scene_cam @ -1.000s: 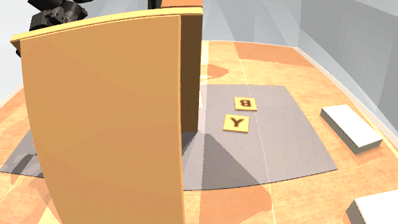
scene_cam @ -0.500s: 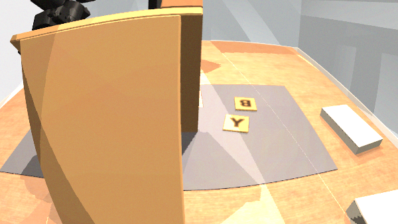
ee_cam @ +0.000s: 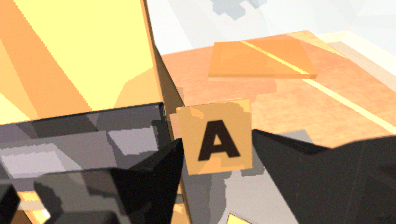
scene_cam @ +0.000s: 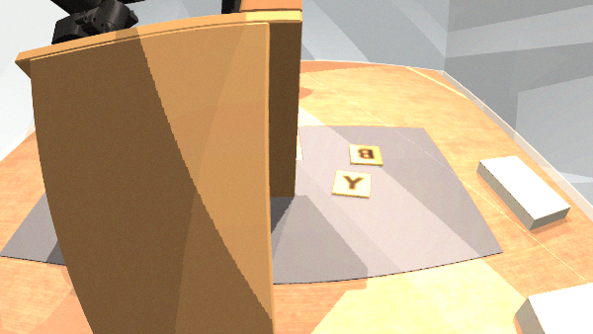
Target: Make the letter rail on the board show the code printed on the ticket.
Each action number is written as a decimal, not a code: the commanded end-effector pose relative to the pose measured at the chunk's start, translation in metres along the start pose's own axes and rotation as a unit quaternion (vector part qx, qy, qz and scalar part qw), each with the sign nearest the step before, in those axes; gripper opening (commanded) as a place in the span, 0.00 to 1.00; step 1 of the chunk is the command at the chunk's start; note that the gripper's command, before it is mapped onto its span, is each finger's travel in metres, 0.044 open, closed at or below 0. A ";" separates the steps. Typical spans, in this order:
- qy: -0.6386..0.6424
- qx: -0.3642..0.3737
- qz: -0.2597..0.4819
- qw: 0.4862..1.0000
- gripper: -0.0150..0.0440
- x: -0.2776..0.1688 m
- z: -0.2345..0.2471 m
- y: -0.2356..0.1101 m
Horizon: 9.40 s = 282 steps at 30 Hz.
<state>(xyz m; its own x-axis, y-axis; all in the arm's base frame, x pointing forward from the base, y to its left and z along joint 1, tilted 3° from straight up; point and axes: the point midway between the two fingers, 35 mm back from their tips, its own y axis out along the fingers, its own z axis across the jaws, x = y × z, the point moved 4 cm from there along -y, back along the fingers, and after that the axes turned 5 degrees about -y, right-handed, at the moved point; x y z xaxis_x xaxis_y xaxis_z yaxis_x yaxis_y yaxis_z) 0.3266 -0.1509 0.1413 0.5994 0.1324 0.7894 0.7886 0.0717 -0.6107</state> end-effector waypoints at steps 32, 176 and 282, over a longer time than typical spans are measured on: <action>0.001 -0.004 -0.001 1.000 0.25 0.003 0.017 -0.001; 0.004 -0.001 -0.002 1.000 0.25 0.011 0.096 -0.001; 0.007 0.001 -0.002 1.000 0.25 0.017 0.156 0.000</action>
<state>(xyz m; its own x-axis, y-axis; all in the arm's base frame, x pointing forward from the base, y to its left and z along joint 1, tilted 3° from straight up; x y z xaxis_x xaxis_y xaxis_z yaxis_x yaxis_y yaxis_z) 0.3153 0.0046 0.1437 0.6004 0.1224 0.7903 0.7878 0.0797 -0.6108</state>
